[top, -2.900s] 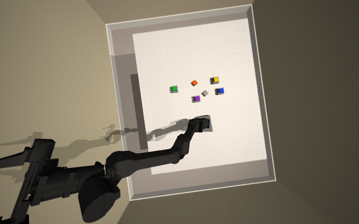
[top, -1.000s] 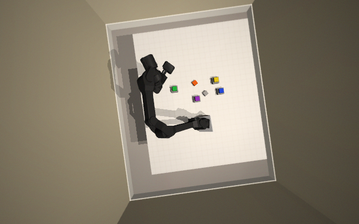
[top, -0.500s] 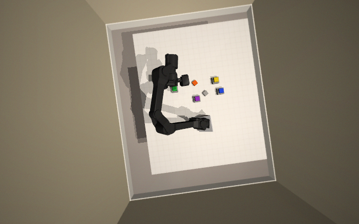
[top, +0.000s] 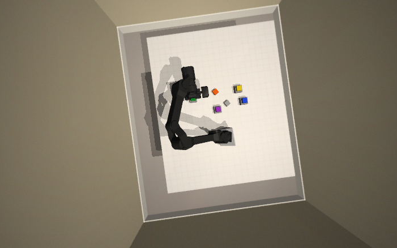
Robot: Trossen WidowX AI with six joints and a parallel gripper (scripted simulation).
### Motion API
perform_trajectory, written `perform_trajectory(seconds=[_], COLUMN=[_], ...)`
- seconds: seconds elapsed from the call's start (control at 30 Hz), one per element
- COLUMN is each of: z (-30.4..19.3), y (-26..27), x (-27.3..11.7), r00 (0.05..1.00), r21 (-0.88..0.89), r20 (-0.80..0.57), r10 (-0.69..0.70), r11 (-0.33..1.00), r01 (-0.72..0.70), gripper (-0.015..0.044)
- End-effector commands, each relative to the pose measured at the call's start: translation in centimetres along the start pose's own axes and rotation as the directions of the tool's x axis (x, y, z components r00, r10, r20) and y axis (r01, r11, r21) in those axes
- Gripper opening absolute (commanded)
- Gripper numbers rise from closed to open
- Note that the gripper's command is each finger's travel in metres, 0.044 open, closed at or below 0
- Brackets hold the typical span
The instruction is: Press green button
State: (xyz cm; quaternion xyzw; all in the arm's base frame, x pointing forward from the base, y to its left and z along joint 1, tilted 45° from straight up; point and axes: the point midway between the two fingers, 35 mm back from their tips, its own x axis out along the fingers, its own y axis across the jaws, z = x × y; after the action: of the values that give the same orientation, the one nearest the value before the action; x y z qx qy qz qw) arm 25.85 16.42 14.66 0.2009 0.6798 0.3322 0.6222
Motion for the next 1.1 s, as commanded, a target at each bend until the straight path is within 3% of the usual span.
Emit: perform_trajectory(seconds=[0.0,1.07], z=[-0.1,-0.1], y=[0.1,0.1], x=[0.3,3.5], r00=[1.0,1.0], r21=[0.005,0.004], r20=[0.001,0.002], r10=[0.005,0.007], r11=[1.0,1.0], r01=[-0.005,-0.007], gripper=[0.002,0.002])
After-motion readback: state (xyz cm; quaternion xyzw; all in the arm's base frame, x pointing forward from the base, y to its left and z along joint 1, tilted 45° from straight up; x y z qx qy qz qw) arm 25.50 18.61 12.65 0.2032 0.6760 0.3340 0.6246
